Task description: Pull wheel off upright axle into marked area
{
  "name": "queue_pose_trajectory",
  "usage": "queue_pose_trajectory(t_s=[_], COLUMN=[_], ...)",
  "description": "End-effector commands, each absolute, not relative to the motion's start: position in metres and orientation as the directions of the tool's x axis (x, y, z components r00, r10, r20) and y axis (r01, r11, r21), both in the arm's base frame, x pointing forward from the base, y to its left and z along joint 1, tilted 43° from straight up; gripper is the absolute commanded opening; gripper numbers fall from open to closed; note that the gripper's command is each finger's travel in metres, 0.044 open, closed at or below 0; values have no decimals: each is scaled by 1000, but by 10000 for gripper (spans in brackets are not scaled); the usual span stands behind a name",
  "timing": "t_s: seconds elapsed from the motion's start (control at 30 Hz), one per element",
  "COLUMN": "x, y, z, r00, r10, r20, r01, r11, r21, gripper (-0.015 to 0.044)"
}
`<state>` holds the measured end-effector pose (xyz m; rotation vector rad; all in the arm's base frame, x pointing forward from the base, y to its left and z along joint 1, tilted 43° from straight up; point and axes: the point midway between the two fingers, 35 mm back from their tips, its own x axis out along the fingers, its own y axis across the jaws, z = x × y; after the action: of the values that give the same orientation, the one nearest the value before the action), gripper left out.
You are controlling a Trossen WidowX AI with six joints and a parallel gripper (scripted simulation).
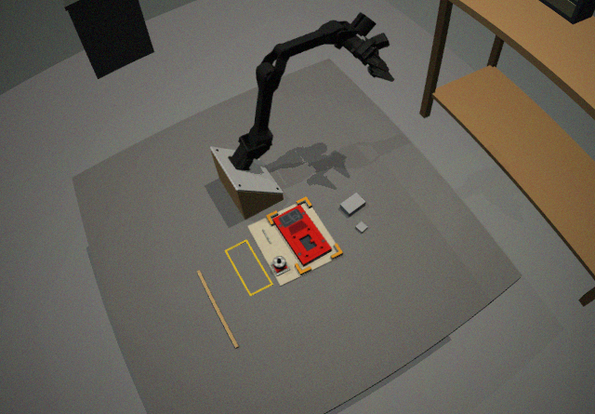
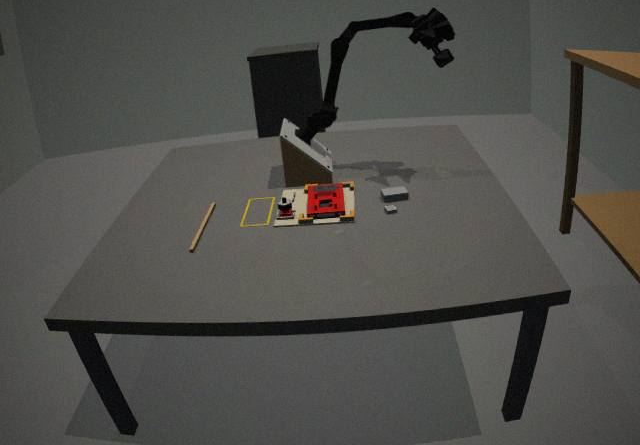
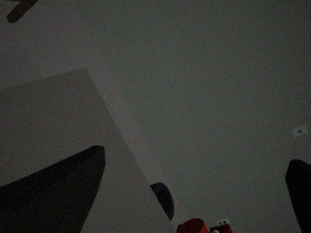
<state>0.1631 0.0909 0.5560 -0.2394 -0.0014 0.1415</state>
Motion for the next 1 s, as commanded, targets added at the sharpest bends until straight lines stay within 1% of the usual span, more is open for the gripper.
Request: queue_pose_trajectory(t_s=[0.0, 0.1, 0.3, 0.57, 0.67, 0.77, 0.97], x=[164, 172, 217, 290, 315, 343, 388], y=[91, 103, 157, 177, 175, 171, 145], z=[556, 557, 515, 440, 411, 371, 288], r00=[990, 991, 983, 941, 911, 856, 696], r10=[139, 133, 133, 53, 28, 11, -9], r20=[-14, -11, -130, -334, -411, -517, -718], r01=[-139, -131, -176, -243, -283, -351, -471], r11=[962, 959, 887, 791, 767, 747, 749], r21=[-236, -250, -427, -561, -575, -564, -466], gripper=[374, 300, 300, 300, 300, 300, 300])
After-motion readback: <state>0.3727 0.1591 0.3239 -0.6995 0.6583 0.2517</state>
